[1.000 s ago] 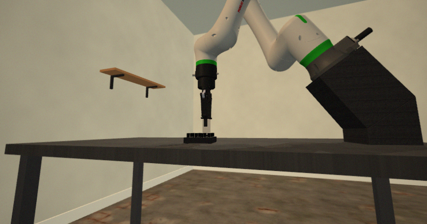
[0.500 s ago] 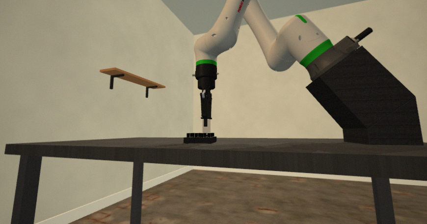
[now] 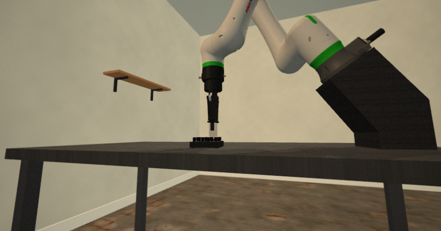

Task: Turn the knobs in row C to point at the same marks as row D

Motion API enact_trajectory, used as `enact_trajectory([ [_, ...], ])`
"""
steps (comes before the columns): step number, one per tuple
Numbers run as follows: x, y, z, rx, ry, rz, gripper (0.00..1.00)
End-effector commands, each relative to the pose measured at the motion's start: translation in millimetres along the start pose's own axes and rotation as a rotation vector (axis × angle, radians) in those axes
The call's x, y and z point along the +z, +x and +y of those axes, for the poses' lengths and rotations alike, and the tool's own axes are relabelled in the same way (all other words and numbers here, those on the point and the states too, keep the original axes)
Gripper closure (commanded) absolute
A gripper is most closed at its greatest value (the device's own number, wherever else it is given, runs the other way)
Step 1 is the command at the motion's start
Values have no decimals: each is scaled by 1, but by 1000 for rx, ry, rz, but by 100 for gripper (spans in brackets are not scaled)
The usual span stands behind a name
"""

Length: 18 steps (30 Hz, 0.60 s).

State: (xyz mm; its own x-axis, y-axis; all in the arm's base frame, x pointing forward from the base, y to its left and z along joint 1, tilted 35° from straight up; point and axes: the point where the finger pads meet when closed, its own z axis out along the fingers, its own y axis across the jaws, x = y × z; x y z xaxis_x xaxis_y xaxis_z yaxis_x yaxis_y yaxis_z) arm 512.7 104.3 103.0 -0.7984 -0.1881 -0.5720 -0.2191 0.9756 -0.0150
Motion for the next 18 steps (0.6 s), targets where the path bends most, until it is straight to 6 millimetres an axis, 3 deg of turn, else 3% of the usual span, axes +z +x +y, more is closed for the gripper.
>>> enact_trajectory([
  [1, 0, 0, 0, 0, 0, 0, 88],
  [3, 0, 0, 0, 0, 0, 0, 88],
  [4, 0, 0, 0, 0, 0, 0, 95],
  [18, 0, 0, 0, 0, 0, 0, 95],
])
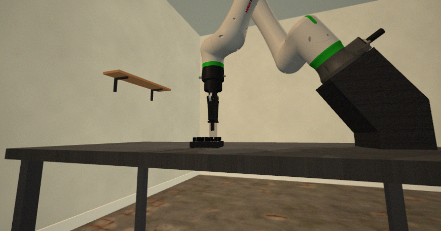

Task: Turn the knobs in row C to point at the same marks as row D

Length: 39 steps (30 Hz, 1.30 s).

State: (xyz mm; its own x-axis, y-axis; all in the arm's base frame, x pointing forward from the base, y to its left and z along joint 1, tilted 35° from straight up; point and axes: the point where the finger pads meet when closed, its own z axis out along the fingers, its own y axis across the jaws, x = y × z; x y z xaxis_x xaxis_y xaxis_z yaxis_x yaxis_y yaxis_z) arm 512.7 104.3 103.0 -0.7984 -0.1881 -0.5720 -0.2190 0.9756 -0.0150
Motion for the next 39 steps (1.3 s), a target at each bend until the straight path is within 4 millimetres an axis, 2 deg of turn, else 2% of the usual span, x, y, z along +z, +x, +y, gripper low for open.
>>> enact_trajectory([
  [1, 0, 0, 0, 0, 0, 0, 95],
  [27, 0, 0, 0, -8, 0, 0, 95],
  [39, 0, 0, 0, -84, 0, 0, 95],
])
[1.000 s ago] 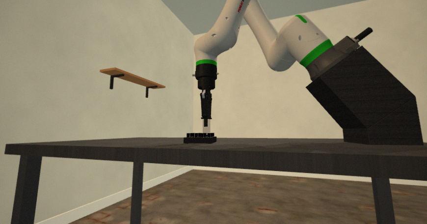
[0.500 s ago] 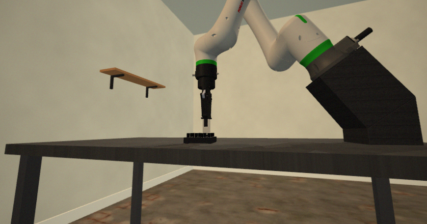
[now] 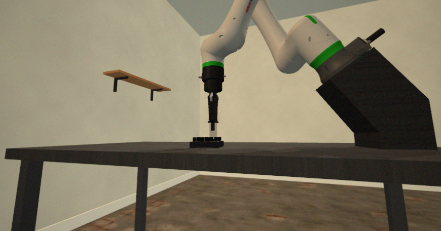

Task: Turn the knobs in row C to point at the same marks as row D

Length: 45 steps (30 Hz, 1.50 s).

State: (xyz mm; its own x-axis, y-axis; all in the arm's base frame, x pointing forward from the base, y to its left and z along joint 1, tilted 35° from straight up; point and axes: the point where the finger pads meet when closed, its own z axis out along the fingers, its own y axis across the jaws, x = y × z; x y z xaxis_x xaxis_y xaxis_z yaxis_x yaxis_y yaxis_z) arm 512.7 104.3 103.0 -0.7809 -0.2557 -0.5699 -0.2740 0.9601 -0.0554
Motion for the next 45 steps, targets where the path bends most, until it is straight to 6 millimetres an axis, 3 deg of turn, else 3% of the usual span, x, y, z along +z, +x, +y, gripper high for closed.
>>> enact_trajectory([
  [1, 0, 0, 0, -26, -1, 0, 95],
  [22, 0, 0, 0, -327, -1, 0, 95],
  [45, 0, 0, 0, -878, -1, 0, 95],
])
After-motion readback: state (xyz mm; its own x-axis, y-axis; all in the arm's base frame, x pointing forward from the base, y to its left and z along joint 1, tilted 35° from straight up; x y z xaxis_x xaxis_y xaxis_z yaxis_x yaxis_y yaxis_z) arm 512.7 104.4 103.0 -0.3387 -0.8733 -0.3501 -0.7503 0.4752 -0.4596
